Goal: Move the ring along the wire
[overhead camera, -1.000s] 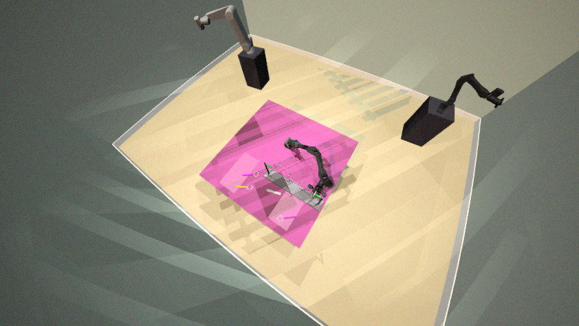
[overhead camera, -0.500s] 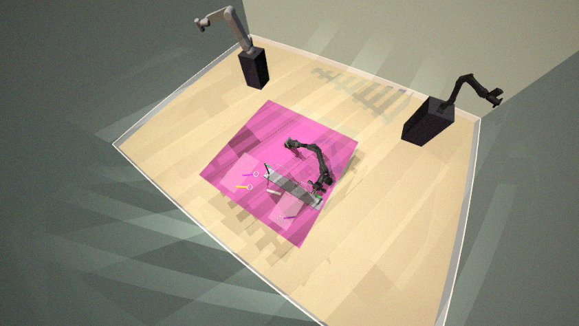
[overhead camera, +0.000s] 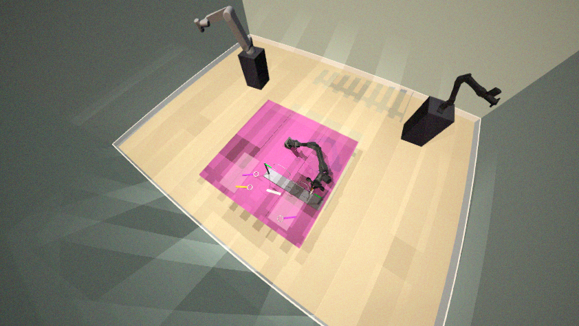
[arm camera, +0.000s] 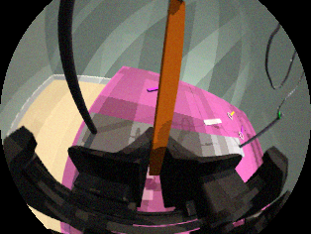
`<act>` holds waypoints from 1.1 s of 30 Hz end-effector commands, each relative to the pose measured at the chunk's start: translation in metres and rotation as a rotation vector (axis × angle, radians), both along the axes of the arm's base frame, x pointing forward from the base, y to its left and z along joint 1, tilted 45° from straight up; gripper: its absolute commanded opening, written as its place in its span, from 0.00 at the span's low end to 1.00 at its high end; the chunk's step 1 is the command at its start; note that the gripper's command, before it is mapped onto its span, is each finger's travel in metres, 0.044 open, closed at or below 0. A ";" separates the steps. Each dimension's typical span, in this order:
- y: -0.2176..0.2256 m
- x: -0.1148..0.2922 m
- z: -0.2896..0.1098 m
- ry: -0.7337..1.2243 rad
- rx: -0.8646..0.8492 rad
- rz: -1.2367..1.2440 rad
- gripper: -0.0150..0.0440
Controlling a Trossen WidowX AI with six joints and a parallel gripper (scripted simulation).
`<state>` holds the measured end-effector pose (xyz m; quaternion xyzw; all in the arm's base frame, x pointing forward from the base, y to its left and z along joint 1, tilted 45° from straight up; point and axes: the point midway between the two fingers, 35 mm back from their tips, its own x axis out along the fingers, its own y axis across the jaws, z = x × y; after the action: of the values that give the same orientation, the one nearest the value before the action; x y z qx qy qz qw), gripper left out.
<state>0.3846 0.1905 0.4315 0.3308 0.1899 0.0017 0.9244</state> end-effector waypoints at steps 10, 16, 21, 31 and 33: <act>-0.034 -0.005 -0.025 0.051 -0.243 -0.013 0.00; -0.051 -0.008 -0.032 0.073 -0.366 -0.020 0.00; -0.069 -0.011 -0.036 0.095 -0.487 -0.026 0.00; -0.107 -0.018 -0.038 0.140 -0.734 -0.037 0.00; -0.114 -0.019 -0.037 0.149 -0.784 -0.039 0.00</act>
<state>0.3674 0.0875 0.3957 -0.0083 0.2312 -0.1002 0.9677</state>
